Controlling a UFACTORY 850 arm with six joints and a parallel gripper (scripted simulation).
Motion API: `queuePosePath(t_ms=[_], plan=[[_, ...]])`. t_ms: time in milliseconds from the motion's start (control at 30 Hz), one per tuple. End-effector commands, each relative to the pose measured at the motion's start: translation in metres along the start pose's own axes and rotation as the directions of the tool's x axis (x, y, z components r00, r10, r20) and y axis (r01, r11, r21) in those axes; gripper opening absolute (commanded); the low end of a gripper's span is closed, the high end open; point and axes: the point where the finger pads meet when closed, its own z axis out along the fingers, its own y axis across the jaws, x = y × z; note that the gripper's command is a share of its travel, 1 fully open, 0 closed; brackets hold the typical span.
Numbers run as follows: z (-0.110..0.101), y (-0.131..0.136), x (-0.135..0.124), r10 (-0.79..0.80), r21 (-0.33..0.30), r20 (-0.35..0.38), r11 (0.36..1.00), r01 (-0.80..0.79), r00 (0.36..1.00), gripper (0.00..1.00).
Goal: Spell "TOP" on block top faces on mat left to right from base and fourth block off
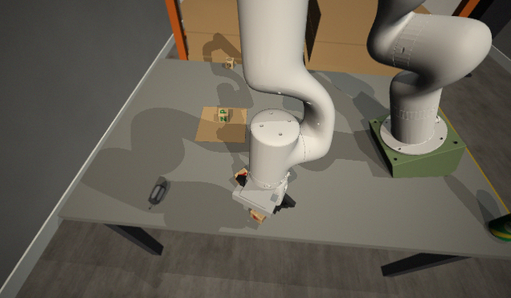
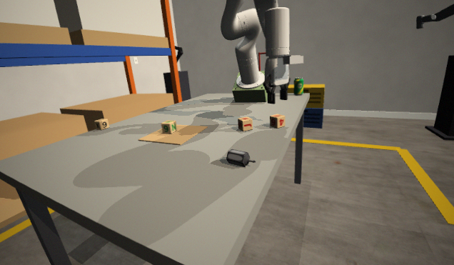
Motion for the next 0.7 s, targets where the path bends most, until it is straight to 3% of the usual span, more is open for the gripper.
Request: queuePosePath(t_ms=[0,667], plan=[[0.004,0.001,0.001,0.000,-0.001,-0.002,1.000,0.000,1.000,0.87],[0.027,0.001,0.001,0.000,-0.001,-0.002,1.000,0.000,1.000,0.87]])
